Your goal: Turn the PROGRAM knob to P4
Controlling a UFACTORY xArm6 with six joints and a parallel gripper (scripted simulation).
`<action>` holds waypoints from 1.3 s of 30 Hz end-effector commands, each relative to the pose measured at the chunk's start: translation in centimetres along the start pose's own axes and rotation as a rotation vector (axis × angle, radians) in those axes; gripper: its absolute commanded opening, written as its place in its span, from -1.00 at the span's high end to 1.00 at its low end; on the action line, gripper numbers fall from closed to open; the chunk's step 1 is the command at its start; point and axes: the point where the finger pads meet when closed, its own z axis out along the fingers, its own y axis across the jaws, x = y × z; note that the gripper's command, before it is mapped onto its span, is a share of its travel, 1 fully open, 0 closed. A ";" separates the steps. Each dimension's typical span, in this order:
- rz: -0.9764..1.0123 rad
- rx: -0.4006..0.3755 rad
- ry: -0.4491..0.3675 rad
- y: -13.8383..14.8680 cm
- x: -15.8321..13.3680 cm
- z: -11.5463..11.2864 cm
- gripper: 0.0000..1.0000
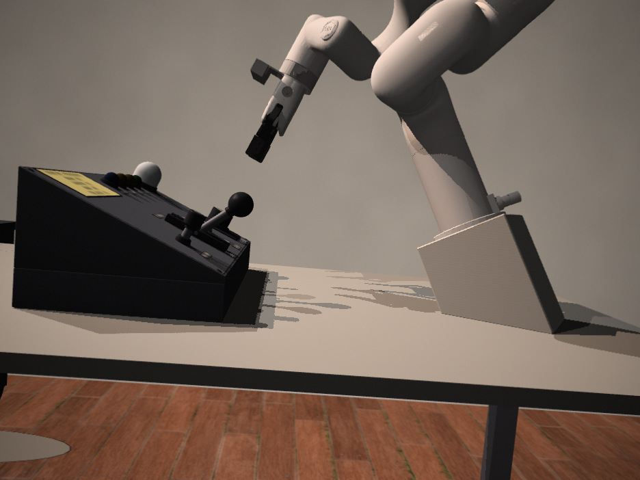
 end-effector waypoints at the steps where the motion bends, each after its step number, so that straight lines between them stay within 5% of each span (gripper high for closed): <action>1: 0.005 -0.002 0.003 0.1 0.1 -0.1 -0.52; 12: 0.154 -0.001 0.003 0.1 0.1 -0.1 -0.52; 39: 1.182 0.046 0.016 0.3 0.1 0.0 -0.52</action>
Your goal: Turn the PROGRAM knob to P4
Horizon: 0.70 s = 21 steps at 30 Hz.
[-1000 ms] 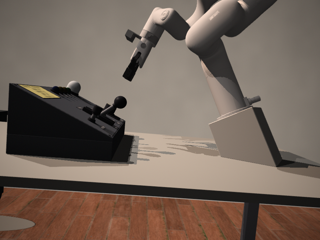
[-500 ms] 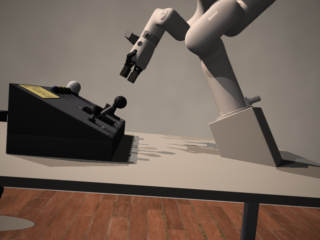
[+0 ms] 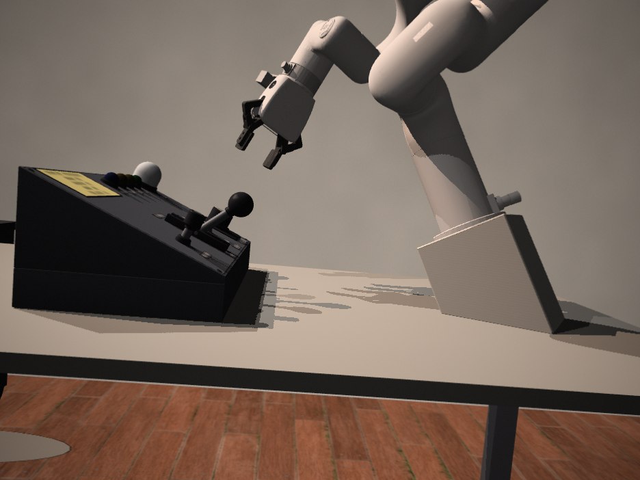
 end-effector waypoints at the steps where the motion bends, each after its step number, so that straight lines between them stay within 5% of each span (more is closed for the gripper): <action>1: 0.199 -0.021 0.016 0.0 0.2 -0.1 -0.52; 21: 1.027 0.041 0.005 0.1 0.3 -0.1 -0.52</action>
